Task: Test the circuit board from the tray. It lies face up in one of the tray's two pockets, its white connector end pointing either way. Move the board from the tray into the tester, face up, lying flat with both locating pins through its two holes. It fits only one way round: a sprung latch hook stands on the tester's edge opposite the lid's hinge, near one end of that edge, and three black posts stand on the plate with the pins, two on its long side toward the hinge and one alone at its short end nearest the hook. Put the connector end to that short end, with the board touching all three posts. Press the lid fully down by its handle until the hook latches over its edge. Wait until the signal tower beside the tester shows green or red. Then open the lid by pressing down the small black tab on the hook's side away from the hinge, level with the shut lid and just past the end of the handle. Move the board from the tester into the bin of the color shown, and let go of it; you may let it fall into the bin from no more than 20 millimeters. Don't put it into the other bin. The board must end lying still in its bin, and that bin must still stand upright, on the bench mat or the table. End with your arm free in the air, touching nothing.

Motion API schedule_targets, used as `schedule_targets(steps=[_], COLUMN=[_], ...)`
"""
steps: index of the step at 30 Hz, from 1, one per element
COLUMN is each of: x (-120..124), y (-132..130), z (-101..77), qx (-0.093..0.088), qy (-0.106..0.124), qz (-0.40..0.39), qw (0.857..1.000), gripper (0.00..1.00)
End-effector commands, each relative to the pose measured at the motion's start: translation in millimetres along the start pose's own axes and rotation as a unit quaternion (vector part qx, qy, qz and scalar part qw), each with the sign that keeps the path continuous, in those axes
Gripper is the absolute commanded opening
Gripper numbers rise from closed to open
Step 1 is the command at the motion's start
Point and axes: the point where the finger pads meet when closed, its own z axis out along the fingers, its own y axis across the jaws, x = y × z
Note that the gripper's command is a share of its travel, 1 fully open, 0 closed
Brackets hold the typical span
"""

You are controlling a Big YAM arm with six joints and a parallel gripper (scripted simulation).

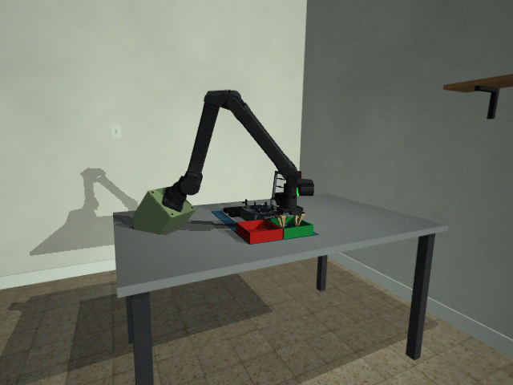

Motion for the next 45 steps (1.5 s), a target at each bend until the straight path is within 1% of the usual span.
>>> schedule_targets(steps=[1, 25, 27, 45], x=[1.0, 0.7, 3.9, 3.4], y=[2.8, 3.2, -2.0, -1.2], z=[10.8, 11.8, 9.9, 10.4], qx=[-0.007, -0.006, -0.002, -0.003], qy=[-0.001, -0.001, 0.001, 0.000], qz=[-0.002, -0.003, -0.001, -0.001], qw=[1.000, 1.000, 1.000, 1.000], gripper=[0.72, 0.72, 0.72, 0.72])
